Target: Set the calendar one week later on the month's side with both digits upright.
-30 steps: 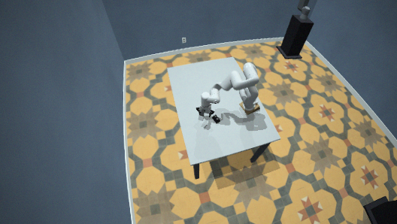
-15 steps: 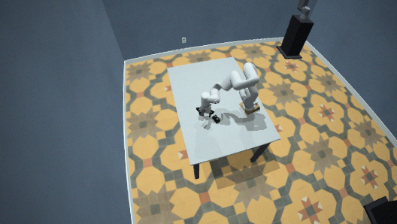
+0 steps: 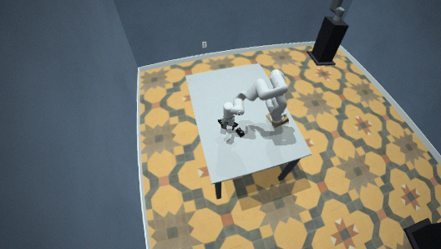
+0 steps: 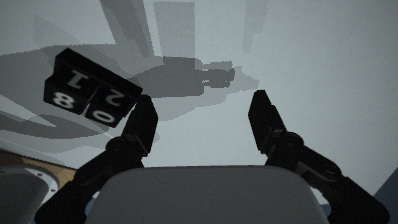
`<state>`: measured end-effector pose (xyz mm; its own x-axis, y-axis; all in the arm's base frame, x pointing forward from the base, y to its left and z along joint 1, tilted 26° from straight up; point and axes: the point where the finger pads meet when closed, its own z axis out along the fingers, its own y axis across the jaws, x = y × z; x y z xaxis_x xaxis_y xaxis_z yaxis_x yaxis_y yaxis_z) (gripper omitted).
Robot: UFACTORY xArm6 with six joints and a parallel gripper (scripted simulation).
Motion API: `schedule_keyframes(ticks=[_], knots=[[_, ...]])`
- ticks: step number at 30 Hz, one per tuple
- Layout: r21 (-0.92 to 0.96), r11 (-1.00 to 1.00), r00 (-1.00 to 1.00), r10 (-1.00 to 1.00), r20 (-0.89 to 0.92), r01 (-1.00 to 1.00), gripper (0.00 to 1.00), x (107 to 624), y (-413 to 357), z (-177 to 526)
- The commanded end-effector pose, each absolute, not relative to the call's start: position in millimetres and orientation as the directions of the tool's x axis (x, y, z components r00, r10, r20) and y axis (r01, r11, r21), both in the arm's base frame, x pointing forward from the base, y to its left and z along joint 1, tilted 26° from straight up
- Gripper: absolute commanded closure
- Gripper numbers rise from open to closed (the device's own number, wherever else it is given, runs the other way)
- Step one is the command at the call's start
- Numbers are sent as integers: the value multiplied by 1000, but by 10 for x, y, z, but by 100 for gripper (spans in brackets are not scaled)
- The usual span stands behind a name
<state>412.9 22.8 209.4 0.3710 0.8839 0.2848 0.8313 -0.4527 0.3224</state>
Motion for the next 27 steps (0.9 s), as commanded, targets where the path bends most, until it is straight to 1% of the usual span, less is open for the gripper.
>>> schedule_keyframes(ticks=[1, 27], knots=[[325, -453, 370, 884, 286, 830, 0, 4137, 227, 2109], [325, -453, 370, 884, 286, 830, 0, 4105, 218, 2179]])
